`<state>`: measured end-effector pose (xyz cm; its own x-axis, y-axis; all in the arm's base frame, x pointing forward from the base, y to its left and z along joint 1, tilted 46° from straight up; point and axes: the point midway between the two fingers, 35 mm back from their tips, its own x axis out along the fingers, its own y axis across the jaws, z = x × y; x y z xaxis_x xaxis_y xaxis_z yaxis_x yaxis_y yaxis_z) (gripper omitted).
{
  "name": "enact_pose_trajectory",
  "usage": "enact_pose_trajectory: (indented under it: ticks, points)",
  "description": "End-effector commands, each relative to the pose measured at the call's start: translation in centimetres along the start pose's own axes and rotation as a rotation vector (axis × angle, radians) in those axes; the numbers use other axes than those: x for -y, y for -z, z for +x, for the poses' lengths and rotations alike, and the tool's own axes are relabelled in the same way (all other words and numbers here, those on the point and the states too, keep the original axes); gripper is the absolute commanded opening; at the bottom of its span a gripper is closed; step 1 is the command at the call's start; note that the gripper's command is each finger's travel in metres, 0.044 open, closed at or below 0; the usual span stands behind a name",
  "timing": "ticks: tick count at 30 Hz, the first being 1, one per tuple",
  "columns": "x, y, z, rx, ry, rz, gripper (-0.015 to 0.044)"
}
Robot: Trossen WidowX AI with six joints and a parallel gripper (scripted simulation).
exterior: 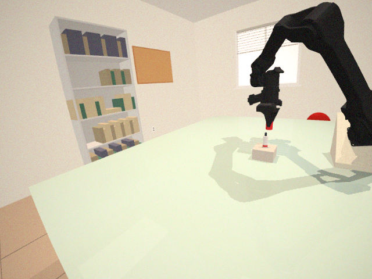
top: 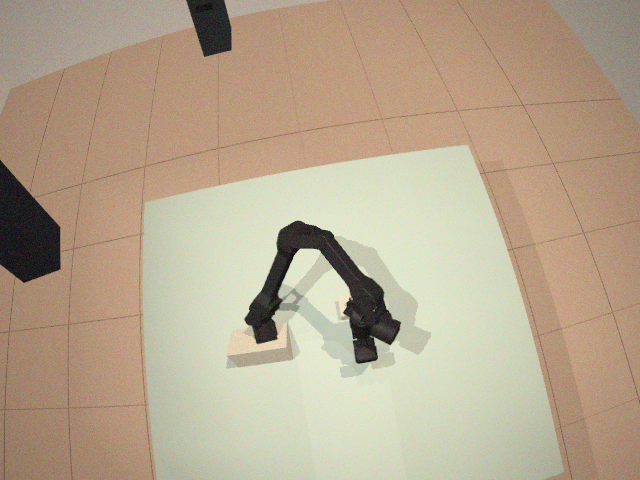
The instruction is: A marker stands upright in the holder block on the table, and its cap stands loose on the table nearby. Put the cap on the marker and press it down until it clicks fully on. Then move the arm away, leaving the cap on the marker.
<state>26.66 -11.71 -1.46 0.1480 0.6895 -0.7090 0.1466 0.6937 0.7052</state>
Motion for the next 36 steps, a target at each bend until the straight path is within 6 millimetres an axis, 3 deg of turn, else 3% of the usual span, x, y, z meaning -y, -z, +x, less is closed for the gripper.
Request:
enact_pose_trajectory:
  ticks: [1,36]
  points:
    - [-1.6,-0.2,-0.7,0.003,0.0,0.003,0.0]
    - [-13.3,1.6,-4.2,0.0,-0.008,0.005,0.0]
